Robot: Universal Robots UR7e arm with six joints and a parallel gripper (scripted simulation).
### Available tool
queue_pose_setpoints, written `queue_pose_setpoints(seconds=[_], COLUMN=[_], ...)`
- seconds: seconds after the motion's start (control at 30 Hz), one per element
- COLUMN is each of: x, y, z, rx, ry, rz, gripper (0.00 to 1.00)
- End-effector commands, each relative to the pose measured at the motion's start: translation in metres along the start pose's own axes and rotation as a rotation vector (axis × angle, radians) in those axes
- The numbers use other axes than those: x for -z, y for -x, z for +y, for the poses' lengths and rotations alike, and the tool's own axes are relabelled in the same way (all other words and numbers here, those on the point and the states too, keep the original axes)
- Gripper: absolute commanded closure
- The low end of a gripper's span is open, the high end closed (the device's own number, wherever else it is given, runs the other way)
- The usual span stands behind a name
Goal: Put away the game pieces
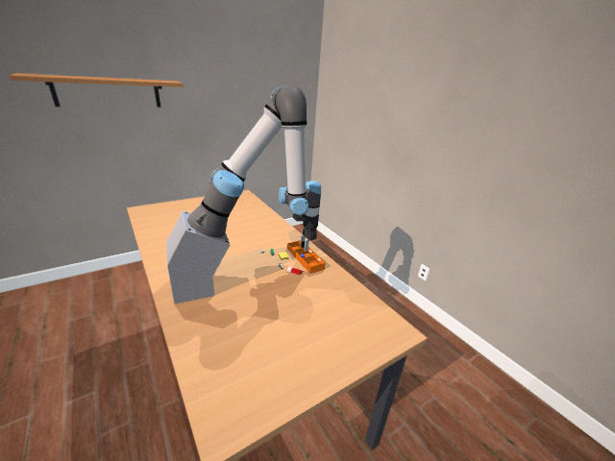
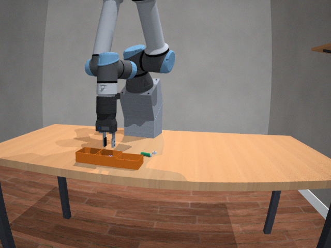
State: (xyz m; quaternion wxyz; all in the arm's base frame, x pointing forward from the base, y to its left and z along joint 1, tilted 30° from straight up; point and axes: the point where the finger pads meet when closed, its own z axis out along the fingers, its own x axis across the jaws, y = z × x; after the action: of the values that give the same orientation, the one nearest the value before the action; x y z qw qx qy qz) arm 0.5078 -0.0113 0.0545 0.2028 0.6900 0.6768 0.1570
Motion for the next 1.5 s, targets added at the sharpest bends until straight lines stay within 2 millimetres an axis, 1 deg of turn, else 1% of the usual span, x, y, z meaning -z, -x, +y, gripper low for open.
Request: queue_pose_setpoints(seconds=[0.0,0.03,0.1,0.6,0.67,1.17,1.23,1.37,1.47], x=[0.001,0.005,0.005,0.065,0.065,0.125,0.125,0.141,0.142], y=[0.000,0.000,0.000,0.000,0.000,0.000,0.000,0.000,0.000], z=[0.000,0.000,0.000,0.000,0.000,0.000,0.000,0.000,0.000], rx=[0.000,0.000,0.000,0.000,0.000,0.000,0.000,0.000,0.000], ry=[0.000,0.000,0.000,0.000,0.000,0.000,0.000,0.000,0.000], rz=[0.000,0.000,0.000,0.000,0.000,0.000,0.000,0.000,0.000], gripper=[0.36,0.00,0.00,0.00,0.00,0.00,0.00,0.00,0.00])
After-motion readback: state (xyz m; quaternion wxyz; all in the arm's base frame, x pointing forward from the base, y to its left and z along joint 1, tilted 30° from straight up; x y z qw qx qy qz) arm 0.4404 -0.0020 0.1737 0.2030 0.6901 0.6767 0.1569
